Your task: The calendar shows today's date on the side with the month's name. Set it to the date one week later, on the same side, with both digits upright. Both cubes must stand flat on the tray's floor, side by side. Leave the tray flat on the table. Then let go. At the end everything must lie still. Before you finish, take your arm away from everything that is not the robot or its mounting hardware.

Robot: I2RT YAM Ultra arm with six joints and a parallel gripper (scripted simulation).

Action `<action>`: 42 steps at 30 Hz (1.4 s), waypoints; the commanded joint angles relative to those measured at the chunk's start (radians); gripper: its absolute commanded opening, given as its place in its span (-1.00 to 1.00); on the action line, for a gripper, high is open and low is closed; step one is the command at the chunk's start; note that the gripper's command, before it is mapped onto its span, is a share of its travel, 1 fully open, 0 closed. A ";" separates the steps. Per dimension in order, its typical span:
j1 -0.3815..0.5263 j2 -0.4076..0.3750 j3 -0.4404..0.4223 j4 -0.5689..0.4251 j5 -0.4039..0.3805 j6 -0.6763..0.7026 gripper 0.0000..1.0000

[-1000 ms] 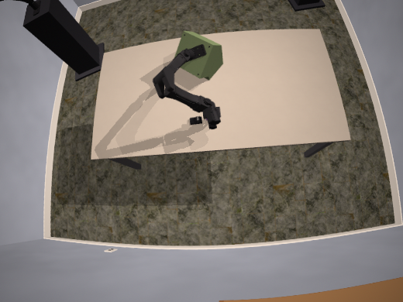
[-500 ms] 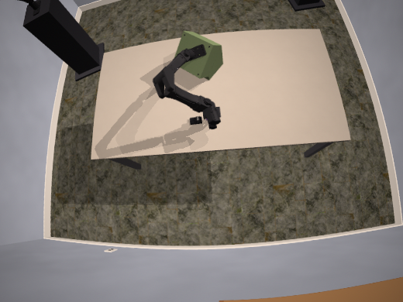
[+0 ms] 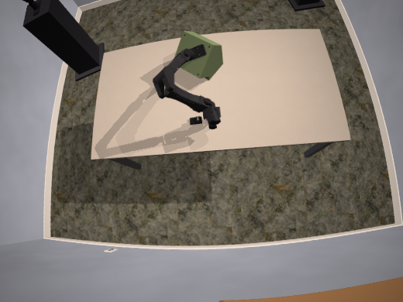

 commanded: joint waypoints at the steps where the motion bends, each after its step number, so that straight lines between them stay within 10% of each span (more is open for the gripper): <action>1: 0.012 -0.005 0.003 0.008 0.001 -0.001 -0.49; 42: 0.047 -0.056 0.004 -0.070 0.015 0.040 -0.11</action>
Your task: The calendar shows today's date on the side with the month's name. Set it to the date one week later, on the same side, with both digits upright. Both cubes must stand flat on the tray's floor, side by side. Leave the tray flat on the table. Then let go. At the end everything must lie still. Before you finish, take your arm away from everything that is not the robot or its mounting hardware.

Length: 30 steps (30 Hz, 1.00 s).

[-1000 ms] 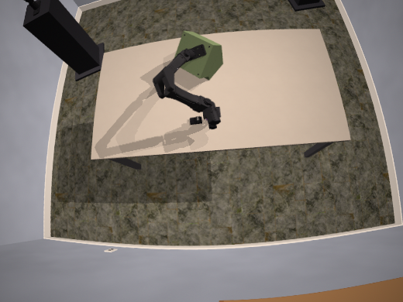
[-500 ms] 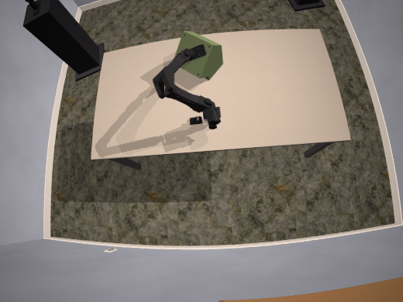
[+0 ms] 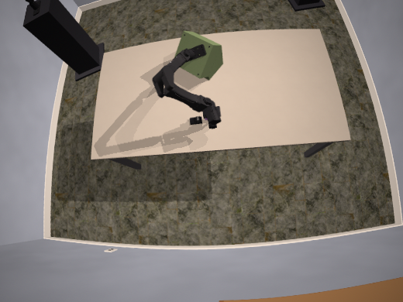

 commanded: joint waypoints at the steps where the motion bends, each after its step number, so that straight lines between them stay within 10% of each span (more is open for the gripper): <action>1: 0.042 -0.051 0.006 -0.059 0.014 0.031 -0.11; 24: 0.164 -0.179 0.061 -0.336 0.056 0.179 -0.11; 25: 0.164 -0.179 0.061 -0.336 0.056 0.179 1.00; 30: 0.164 -0.179 0.061 -0.336 0.056 0.179 1.00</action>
